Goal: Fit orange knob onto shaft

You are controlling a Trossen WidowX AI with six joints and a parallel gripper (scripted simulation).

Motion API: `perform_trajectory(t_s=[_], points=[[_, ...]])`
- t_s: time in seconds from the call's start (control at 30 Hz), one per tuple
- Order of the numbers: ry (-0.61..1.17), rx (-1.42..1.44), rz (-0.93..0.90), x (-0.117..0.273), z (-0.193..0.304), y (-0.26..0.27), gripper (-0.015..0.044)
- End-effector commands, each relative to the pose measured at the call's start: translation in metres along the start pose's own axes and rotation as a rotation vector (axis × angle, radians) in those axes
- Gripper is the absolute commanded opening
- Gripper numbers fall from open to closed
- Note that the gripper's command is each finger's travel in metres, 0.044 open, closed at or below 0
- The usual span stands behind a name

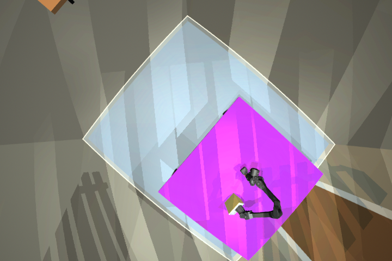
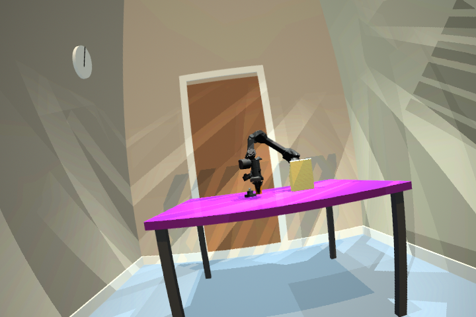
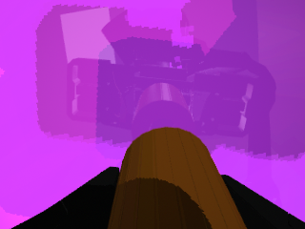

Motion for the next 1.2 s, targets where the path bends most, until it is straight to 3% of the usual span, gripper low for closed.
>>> perform_trajectory(t_s=[0.0, 0.3, 0.6, 1.13, 1.17], points=[[-0.003, 0.007, 0.015, -0.0216, 0.0006, 0.0006, 0.0], [-0.003, 0.007, 0.017, -0.0248, 0.0006, -0.001, 0.0], [0.001, 0.0, 0.014, -0.0232, -0.0001, -0.0009, 0.0236], [0.001, 0.0, 0.014, -0.0232, -0.0001, -0.0009, 0.024], [0.001, 0.0, 0.014, -0.0207, -0.0003, -0.0006, 0.0266]])
Point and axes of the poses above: the point midway between the two fingers, 35 mm back from their tips, its own x axis back along the fingers, its own y axis across the jaws, z = x × y, the point moved 6 cm from there along x, back along the fingers, and after that the axes turned 9 degrees about -x, right-handed, at the moved point
